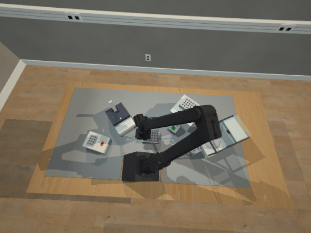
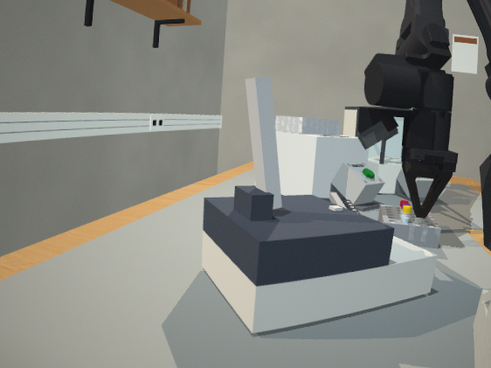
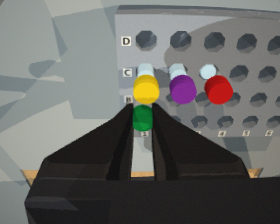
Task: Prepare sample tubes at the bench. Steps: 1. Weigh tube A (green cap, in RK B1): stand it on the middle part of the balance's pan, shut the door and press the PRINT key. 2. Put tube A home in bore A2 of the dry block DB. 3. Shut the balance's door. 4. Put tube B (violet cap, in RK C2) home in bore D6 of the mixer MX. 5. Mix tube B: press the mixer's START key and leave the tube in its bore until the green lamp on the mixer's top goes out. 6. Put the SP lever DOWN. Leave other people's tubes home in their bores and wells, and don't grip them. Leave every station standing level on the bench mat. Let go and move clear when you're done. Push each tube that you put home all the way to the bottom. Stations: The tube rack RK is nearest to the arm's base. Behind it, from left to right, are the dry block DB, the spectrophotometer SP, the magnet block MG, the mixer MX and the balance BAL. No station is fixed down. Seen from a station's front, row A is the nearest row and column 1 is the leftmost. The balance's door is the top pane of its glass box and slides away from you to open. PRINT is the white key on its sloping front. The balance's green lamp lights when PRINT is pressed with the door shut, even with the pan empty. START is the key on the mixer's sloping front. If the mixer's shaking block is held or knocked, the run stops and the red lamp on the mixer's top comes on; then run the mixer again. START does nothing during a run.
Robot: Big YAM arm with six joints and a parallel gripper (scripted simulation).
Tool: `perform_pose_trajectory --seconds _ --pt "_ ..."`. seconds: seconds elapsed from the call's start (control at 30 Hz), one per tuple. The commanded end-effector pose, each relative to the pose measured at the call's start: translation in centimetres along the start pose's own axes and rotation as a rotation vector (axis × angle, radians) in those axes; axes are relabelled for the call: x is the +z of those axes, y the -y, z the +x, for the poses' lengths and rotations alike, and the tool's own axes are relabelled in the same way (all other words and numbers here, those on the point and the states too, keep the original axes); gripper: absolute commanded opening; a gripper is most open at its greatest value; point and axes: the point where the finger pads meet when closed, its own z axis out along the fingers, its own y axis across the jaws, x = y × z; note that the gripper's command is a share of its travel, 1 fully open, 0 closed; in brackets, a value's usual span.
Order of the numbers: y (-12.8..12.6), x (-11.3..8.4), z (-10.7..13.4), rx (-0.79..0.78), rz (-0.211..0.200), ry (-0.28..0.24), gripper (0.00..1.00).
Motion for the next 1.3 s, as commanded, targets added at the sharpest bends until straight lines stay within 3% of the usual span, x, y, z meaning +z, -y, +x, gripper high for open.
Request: perform_pose_trajectory --seconds 0.0,1.27 --pt "-0.13 -0.1 -0.69 0.009 -0.007 0.016 0.09" --pt "0.12 -0.1 -0.65 0.009 -0.007 0.016 0.09"
